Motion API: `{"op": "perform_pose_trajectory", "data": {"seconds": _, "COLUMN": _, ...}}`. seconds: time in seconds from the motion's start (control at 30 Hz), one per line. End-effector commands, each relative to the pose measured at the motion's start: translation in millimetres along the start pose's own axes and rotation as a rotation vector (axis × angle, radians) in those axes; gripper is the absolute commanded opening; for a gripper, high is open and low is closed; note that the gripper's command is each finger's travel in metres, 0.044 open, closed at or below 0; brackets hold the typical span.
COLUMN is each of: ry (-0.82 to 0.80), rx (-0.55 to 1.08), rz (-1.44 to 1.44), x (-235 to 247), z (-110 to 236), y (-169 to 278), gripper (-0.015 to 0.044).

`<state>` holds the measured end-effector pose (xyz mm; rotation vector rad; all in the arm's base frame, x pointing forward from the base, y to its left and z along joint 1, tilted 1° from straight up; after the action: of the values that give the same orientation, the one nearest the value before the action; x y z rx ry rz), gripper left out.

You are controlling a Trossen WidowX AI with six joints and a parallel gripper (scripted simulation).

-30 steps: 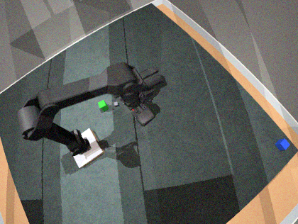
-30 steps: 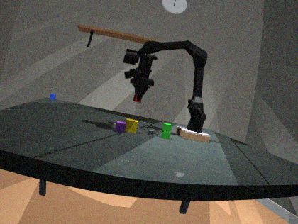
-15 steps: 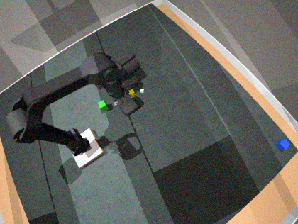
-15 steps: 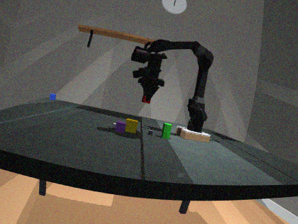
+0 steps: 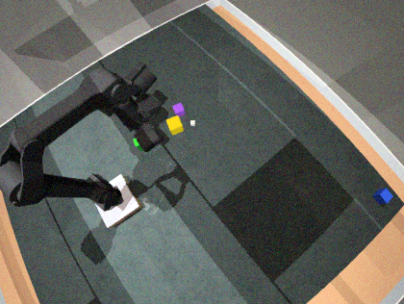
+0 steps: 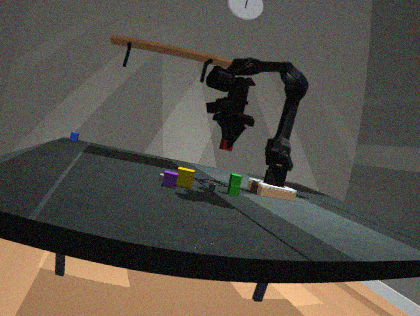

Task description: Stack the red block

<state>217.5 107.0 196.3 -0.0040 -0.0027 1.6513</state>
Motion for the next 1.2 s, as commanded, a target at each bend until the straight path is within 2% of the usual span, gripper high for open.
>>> {"op": "perform_pose_trajectory", "data": {"seconds": 0.0, "ry": -0.002, "rx": 0.003, "rz": -0.001, "x": 11, "z": -1, "y": 15, "gripper": 0.0000}}
{"op": "perform_pose_trajectory", "data": {"seconds": 0.33, "ry": -0.004, "rx": 0.008, "rz": -0.003, "x": 26, "z": -4, "y": 38, "gripper": 0.0000}}
{"op": "perform_pose_trajectory", "data": {"seconds": 0.97, "ry": -0.004, "rx": 0.009, "rz": -0.003, "x": 28, "z": -60, "y": 40, "gripper": 0.0000}}
{"op": "perform_pose_trajectory", "data": {"seconds": 1.17, "ry": -0.004, "rx": 0.009, "rz": -0.003, "x": 28, "z": -62, "y": 40, "gripper": 0.0000}}
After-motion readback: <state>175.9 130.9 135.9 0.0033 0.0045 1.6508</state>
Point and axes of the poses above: the point midway between the two fingers, 35 mm back from their tips, its own z axis back along the fingers, its own x axis across the jaws, y = z × x, the point moved 7 cm from there along z, back along the fingers, and after that the axes turned 5 degrees about -z, right-handed, at the moved point
